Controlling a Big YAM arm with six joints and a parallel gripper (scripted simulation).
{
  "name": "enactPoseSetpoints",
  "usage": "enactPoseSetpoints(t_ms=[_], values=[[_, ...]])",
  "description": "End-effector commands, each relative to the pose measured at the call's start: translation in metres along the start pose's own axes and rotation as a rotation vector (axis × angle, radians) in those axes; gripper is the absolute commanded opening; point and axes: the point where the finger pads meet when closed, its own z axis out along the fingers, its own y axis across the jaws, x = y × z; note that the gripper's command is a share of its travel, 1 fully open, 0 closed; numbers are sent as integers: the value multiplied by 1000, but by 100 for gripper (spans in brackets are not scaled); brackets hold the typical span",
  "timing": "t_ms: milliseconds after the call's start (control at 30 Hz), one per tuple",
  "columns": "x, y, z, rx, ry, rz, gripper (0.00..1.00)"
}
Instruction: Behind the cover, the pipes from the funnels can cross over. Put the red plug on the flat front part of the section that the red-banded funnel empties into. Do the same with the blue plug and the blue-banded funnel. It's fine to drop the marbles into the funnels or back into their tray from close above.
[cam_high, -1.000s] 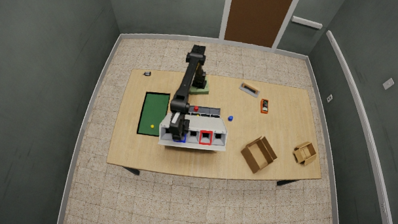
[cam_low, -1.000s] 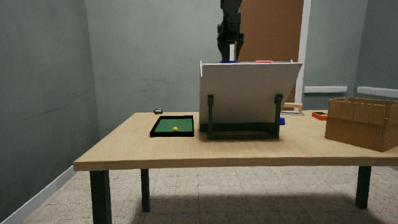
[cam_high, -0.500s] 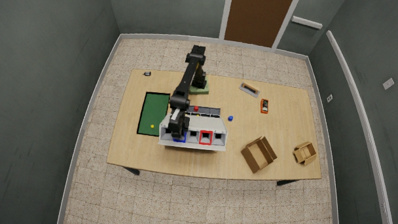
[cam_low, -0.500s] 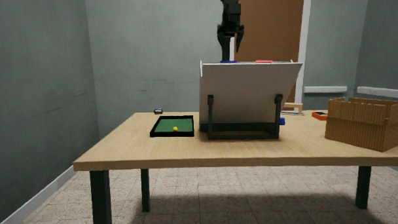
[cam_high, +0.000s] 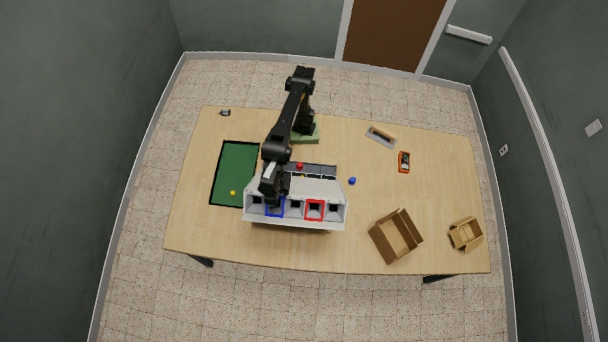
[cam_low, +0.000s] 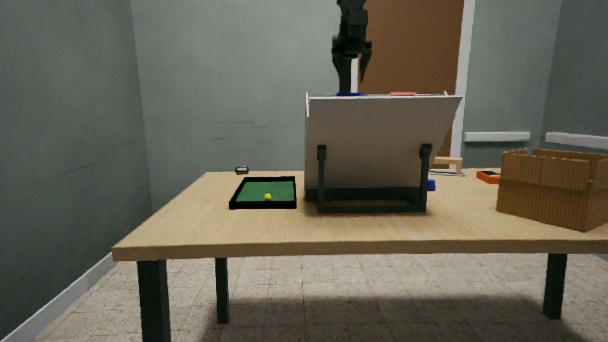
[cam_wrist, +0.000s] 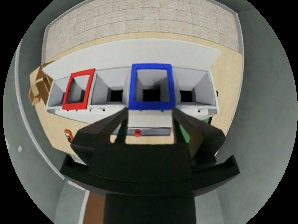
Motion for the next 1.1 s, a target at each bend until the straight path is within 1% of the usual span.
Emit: enactPoseSetpoints(t_ms=[0, 133, 200, 500, 667, 700, 767, 800, 867, 933, 967, 1067], values=[[14, -7, -18, 10, -49, 0, 56], [39, -7, -21, 8, -48, 0, 56], [39, -7, -21, 8, -48, 0, 56], [105, -5, -29, 7, -46, 0, 56], [133, -5, -33, 7, -45, 0, 56], [136, -5, -33, 7, -45, 0, 56], [136, -5, -33, 7, -45, 0, 56], [134, -6, -20, 2, -12, 1, 56], [139, -6, -22, 3, -16, 1, 56], [145, -5, -33, 8, -40, 0, 56], [146, -5, -35, 9, -45, 0, 56], [146, -5, -35, 8, -45, 3, 56]])
